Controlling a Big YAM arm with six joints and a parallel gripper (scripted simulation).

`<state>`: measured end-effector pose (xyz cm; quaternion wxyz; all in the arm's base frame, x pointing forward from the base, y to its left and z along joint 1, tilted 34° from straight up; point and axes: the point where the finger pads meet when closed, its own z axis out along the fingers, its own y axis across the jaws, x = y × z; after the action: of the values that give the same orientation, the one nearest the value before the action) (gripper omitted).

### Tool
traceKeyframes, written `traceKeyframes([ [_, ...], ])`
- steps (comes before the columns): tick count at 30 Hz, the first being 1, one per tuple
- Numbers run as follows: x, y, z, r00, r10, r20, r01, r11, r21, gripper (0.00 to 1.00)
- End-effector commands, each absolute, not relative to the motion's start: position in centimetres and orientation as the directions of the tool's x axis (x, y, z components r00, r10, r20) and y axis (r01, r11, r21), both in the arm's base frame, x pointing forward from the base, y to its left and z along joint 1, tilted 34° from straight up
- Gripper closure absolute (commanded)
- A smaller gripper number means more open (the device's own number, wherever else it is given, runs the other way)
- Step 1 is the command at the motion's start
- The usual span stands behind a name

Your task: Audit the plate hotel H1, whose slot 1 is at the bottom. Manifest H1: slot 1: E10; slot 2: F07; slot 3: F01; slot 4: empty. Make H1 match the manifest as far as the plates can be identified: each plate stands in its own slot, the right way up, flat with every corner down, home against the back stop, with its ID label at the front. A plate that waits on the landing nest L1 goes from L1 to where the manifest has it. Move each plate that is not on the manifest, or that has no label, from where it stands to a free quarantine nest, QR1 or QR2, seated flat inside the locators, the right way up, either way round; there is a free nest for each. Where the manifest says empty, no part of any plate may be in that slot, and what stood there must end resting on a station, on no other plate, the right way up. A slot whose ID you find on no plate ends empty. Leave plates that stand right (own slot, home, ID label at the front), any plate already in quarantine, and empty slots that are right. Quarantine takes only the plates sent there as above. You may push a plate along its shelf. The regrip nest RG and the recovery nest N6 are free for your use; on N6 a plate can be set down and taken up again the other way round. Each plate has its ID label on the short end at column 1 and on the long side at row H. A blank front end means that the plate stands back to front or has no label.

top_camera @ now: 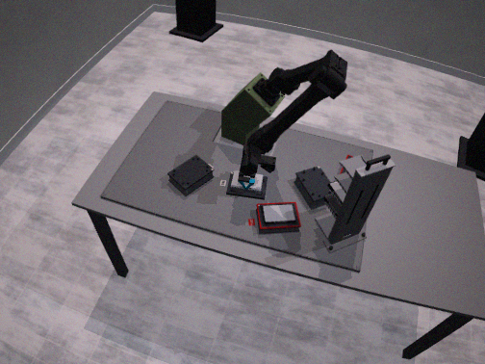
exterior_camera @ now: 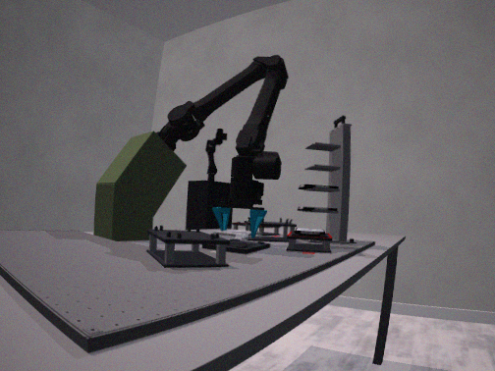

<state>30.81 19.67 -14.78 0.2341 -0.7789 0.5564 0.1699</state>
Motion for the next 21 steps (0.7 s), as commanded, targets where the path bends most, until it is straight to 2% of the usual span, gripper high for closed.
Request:
traceKeyframes([
  [1, 31.3, 18.9, -13.5, 0.328, -0.785, -0.526, -0.945, -0.264, -0.195, 0.14],
  [21, 31.4, 17.9, -12.0, 0.33, -0.784, -0.526, -0.944, -0.264, -0.197, 0.14],
])
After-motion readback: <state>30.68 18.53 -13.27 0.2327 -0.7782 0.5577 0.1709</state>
